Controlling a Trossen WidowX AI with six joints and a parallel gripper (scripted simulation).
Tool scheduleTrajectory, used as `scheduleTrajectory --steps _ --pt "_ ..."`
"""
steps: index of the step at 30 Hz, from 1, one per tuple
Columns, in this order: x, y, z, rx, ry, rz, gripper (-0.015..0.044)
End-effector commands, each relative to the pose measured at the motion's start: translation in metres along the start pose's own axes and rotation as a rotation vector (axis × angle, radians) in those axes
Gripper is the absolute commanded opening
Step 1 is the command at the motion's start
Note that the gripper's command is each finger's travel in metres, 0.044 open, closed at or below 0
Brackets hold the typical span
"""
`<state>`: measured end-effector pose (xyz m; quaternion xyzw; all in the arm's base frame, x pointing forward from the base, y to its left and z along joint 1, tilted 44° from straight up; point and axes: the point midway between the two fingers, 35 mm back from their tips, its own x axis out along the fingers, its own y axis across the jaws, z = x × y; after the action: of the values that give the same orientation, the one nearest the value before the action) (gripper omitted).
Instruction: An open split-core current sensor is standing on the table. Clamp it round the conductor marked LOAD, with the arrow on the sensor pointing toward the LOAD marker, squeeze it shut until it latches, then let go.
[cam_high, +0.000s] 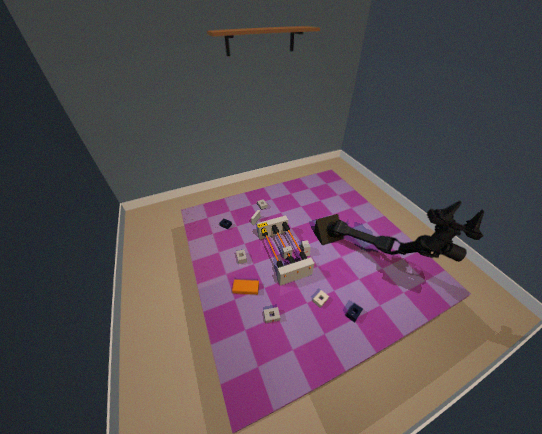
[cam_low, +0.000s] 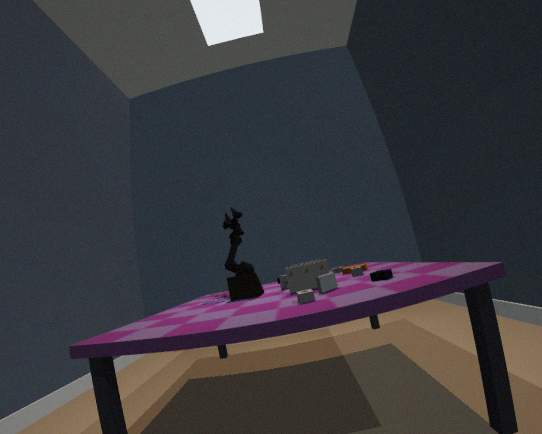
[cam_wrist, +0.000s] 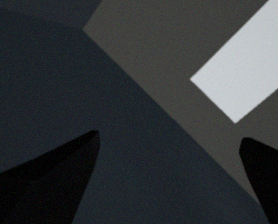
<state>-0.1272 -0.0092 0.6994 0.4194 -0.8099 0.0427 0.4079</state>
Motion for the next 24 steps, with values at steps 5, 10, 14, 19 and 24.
scheduleTrajectory --steps 5,10,14,19,24 --pt "0.006 -0.029 -0.004 -0.079 0.051 -0.071 0.044" --pt "0.008 -0.09 -0.015 -0.239 0.175 -0.202 0.044" --pt "-0.004 -0.154 -0.026 -0.408 0.318 -0.311 0.044" --pt "-0.036 -0.229 -0.04 -0.601 0.535 -0.412 0.044" --pt "-0.087 -0.296 -0.053 -0.77 0.79 -0.468 0.044"
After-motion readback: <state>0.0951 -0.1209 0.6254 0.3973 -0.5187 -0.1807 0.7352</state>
